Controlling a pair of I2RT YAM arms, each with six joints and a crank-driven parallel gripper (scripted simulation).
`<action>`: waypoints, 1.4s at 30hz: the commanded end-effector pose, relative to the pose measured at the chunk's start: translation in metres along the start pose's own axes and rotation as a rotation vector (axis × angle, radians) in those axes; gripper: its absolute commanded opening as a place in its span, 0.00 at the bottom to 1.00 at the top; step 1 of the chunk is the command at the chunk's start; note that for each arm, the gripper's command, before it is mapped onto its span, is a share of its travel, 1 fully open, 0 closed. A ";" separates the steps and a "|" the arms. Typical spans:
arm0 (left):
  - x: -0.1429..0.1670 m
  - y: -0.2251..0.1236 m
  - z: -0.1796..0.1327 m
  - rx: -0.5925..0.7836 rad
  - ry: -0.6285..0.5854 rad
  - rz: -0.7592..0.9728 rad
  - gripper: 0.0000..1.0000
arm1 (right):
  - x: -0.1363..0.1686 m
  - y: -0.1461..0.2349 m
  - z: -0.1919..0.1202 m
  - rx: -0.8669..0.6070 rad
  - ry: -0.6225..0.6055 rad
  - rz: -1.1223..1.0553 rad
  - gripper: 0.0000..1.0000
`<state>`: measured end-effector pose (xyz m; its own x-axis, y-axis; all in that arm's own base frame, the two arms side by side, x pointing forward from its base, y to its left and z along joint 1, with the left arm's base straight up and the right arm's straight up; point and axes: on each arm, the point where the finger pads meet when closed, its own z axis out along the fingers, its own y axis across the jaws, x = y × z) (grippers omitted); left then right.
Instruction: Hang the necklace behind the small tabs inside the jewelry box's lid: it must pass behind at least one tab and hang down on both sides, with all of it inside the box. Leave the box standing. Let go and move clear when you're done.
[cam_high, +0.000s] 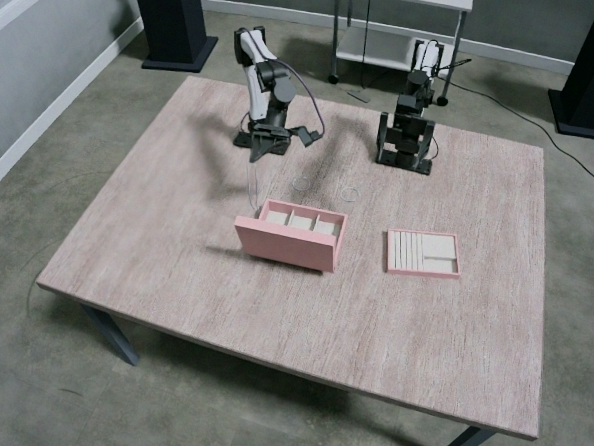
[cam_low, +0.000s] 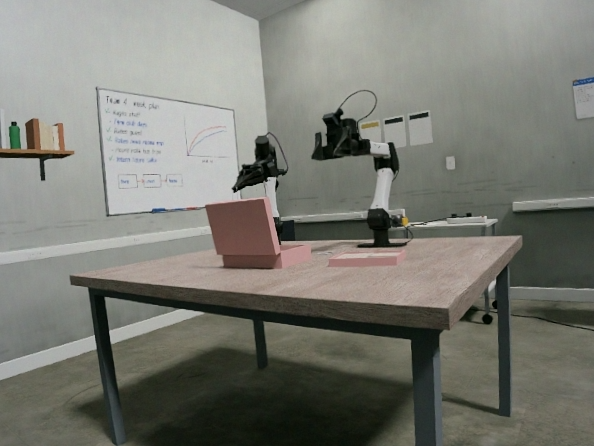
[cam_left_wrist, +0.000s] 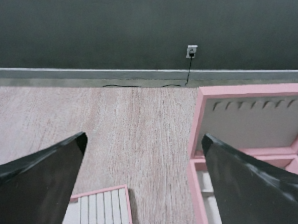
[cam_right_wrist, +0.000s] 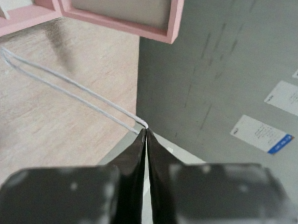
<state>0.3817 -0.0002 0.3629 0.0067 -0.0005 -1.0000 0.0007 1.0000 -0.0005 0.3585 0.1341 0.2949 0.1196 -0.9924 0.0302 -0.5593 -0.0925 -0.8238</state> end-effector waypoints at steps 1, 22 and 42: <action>-0.007 0.002 -0.001 -0.008 -0.018 -0.002 1.00 | -0.007 -0.024 -0.005 0.061 -0.001 0.036 0.00; -0.007 0.002 -0.001 -0.008 -0.018 -0.002 1.00 | -0.051 -0.046 0.024 0.080 0.011 0.047 0.00; -0.007 0.002 -0.001 -0.008 -0.018 -0.002 1.00 | -0.092 -0.066 0.051 0.125 0.025 0.078 0.00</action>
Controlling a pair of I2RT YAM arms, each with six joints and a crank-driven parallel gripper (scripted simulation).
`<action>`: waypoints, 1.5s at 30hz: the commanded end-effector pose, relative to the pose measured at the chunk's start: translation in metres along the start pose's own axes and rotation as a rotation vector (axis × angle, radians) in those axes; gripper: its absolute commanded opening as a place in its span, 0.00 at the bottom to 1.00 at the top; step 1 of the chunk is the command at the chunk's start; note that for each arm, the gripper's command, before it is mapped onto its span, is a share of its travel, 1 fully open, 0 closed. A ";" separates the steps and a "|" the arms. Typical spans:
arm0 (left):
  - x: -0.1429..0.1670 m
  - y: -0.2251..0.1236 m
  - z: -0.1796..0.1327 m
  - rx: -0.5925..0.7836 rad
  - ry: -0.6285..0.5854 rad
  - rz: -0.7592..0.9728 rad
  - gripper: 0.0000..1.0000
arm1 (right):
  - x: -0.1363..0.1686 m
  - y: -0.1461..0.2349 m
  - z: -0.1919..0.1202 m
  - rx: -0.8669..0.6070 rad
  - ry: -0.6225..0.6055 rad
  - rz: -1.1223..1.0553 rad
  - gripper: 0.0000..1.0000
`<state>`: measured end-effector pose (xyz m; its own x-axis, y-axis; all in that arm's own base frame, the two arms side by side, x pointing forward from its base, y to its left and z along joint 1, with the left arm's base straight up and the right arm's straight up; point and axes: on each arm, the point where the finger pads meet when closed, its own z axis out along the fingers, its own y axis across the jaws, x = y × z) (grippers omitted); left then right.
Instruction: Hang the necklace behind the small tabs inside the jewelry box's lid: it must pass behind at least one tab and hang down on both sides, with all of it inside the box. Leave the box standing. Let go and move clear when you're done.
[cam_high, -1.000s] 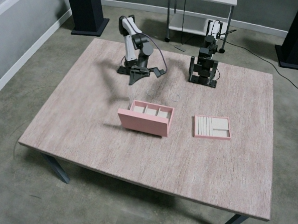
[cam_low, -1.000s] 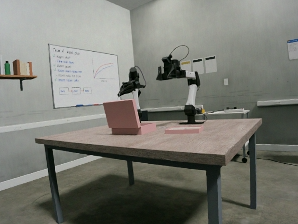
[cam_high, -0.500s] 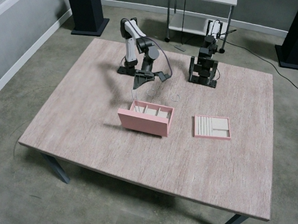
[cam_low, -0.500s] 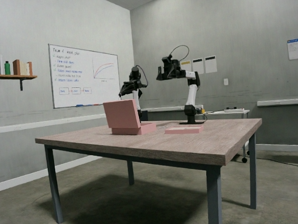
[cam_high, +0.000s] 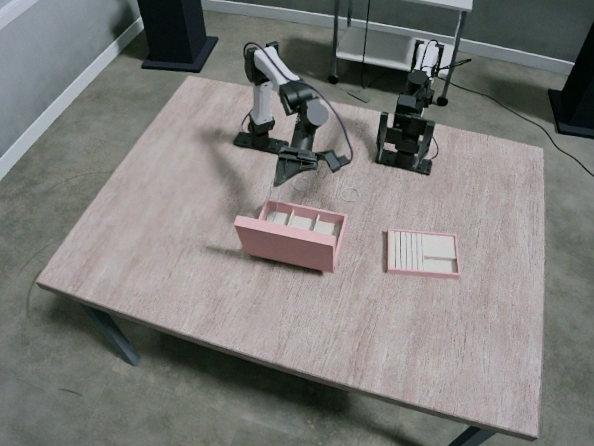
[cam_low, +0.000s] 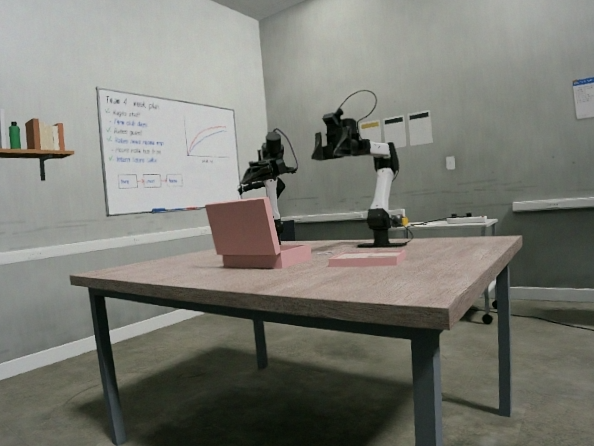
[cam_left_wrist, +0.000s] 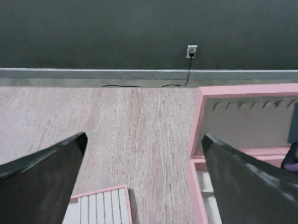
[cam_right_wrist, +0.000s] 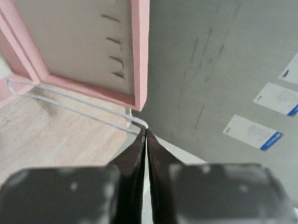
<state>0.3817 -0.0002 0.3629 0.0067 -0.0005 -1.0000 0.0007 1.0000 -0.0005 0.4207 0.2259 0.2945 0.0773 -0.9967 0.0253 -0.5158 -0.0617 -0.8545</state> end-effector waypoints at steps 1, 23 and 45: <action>-0.007 0.002 -0.001 -0.008 -0.018 -0.002 1.00 | -0.011 -0.024 -0.005 0.071 -0.007 0.054 0.00; -0.007 0.002 -0.001 -0.008 -0.018 -0.002 1.00 | -0.027 -0.040 0.009 0.112 0.004 0.077 0.00; -0.007 0.002 -0.001 -0.008 -0.018 -0.002 1.00 | -0.028 -0.018 0.013 0.090 0.000 0.068 0.00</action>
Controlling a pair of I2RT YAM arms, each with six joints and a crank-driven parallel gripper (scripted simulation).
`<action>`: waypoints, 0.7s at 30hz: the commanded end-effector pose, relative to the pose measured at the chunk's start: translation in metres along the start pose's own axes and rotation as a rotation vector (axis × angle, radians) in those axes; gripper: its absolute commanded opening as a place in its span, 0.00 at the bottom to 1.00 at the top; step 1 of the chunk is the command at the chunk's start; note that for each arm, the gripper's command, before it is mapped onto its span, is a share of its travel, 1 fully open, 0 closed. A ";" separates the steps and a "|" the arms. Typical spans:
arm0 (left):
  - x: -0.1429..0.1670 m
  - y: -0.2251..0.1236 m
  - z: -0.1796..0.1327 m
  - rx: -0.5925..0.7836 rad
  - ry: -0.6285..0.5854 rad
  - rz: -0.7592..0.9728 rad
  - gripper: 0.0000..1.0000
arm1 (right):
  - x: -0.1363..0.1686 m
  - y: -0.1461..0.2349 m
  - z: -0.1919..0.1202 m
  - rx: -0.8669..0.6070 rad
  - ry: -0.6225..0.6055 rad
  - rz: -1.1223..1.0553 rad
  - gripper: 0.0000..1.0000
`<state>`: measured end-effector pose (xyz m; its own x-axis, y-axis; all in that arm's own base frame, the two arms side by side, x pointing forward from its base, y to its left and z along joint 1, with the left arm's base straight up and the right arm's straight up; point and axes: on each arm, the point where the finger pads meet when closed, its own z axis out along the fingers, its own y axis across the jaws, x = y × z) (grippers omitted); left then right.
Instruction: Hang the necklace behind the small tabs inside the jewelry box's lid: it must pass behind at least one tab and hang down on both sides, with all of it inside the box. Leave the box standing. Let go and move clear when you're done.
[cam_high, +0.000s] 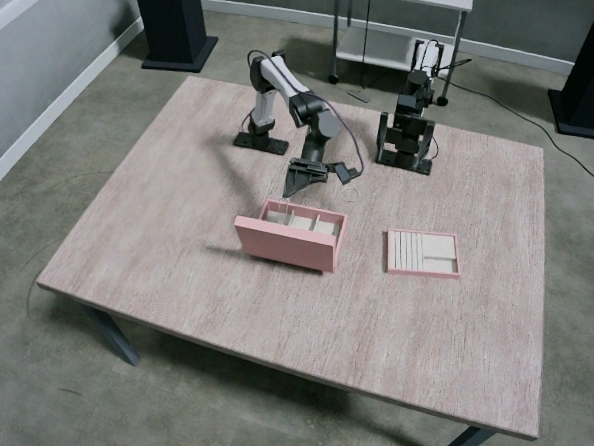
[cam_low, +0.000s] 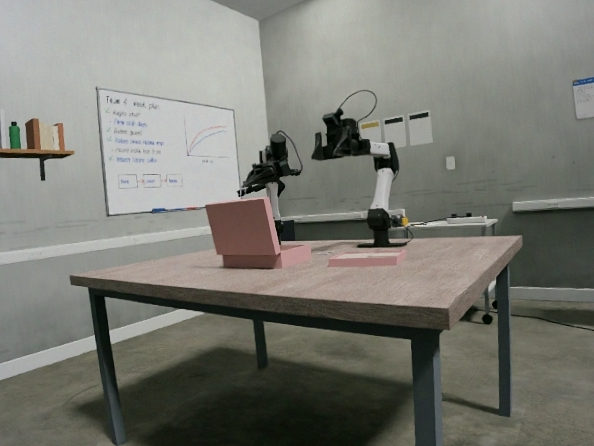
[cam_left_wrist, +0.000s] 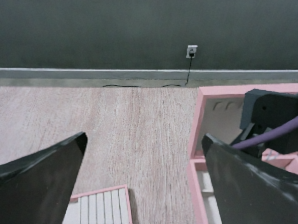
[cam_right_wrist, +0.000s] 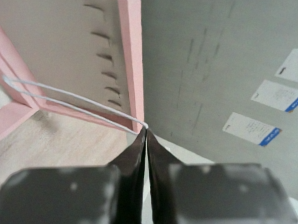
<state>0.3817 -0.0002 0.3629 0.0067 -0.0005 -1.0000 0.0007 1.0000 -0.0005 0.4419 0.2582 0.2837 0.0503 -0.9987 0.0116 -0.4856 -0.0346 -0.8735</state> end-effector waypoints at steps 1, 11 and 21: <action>-0.007 0.002 -0.001 -0.008 -0.018 -0.002 1.00 | 0.002 -0.013 -0.011 0.052 -0.017 0.043 0.00; -0.007 0.002 -0.001 -0.008 -0.018 -0.002 1.00 | 0.001 0.001 -0.004 0.053 -0.020 0.044 0.00; -0.007 0.002 -0.001 -0.008 -0.018 -0.002 1.00 | -0.004 0.003 -0.004 0.068 -0.039 0.053 0.00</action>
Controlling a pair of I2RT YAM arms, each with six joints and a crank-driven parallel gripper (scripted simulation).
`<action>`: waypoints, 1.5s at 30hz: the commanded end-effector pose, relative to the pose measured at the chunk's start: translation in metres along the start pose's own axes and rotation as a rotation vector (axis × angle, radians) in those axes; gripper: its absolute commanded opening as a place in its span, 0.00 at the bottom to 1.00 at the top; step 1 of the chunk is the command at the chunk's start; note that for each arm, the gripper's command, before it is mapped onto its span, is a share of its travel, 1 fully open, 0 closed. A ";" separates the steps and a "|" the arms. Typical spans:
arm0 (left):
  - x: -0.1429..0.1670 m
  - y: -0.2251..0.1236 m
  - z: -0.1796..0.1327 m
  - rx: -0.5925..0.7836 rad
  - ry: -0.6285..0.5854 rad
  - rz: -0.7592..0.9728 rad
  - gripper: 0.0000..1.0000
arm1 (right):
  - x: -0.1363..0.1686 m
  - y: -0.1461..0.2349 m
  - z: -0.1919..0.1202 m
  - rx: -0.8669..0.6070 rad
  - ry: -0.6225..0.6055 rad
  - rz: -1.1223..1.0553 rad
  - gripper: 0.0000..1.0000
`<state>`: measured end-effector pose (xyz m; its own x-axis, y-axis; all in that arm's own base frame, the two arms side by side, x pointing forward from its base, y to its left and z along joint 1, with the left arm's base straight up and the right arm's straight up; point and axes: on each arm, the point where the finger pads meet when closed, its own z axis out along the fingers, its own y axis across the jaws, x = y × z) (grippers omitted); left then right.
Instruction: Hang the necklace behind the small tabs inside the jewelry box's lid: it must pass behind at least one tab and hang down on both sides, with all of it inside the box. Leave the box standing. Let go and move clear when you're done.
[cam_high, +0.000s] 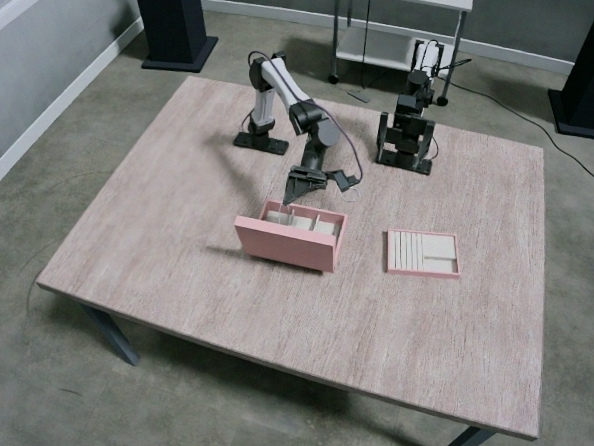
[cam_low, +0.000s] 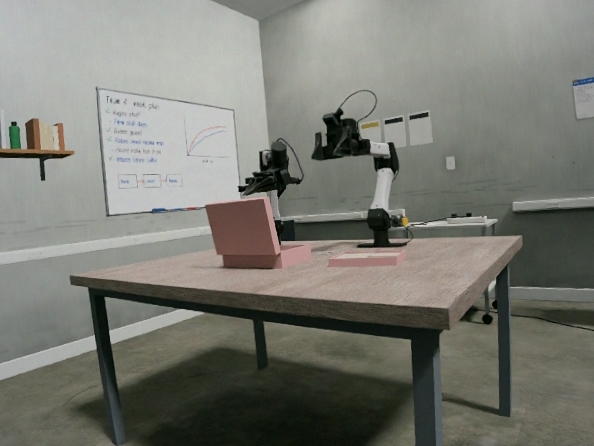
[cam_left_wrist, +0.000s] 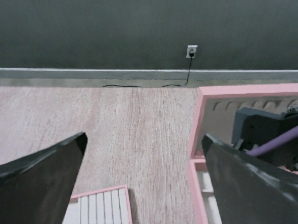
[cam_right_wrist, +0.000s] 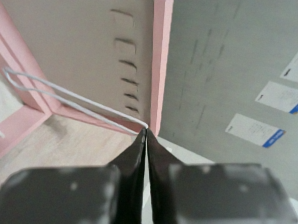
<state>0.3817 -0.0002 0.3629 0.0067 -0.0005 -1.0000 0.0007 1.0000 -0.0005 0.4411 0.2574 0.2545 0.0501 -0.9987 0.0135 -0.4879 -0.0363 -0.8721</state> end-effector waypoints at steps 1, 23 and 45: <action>-0.007 0.002 -0.001 -0.008 -0.018 -0.002 1.00 | -0.004 -0.024 -0.017 0.074 -0.040 0.059 0.00; -0.007 0.002 -0.001 -0.008 -0.018 -0.002 1.00 | -0.002 -0.005 0.010 0.029 -0.016 0.023 0.00; -0.007 0.002 -0.001 -0.008 -0.018 -0.002 1.00 | 0.001 -0.003 0.022 0.036 -0.016 0.027 0.00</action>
<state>0.3817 -0.0002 0.3629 0.0067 -0.0005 -1.0000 0.0007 1.0000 -0.0005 0.4558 0.2602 0.2430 0.0515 -0.9987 -0.0036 -0.4736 -0.0213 -0.8805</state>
